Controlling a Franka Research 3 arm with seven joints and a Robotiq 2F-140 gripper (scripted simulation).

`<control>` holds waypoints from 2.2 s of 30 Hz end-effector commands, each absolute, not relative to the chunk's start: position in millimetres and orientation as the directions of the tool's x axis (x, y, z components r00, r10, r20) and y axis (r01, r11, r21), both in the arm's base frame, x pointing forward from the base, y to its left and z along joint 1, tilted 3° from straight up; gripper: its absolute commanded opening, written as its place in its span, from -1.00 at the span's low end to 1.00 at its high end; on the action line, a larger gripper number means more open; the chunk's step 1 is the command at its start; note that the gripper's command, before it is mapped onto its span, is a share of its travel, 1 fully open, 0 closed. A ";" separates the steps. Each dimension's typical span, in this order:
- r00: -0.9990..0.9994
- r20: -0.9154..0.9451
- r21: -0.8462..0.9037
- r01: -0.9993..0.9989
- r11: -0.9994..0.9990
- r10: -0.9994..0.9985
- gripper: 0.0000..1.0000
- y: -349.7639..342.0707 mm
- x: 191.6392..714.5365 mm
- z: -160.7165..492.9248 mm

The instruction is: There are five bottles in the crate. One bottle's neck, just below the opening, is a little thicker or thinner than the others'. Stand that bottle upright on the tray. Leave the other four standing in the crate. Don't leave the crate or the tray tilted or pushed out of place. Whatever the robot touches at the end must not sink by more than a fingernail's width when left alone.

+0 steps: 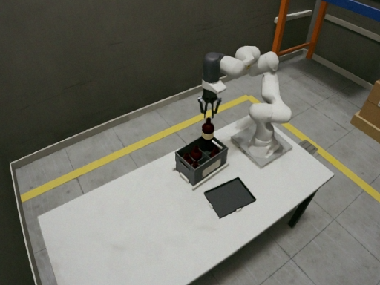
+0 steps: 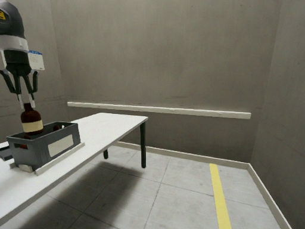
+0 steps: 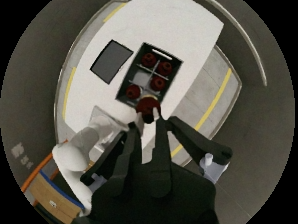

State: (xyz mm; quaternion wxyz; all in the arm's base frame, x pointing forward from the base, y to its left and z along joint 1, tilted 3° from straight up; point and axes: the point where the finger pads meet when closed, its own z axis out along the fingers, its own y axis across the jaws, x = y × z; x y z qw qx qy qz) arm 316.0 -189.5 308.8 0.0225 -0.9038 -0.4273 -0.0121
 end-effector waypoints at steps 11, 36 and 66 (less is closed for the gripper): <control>0.632 0.044 -0.029 0.775 -0.632 0.773 -0.80 -188.9 316.5 310.8; 0.632 0.044 -0.029 0.775 -0.632 0.773 -0.80 -187.9 316.8 310.9; 0.632 0.044 -0.029 0.775 -0.632 0.773 -0.80 -172.6 320.3 311.7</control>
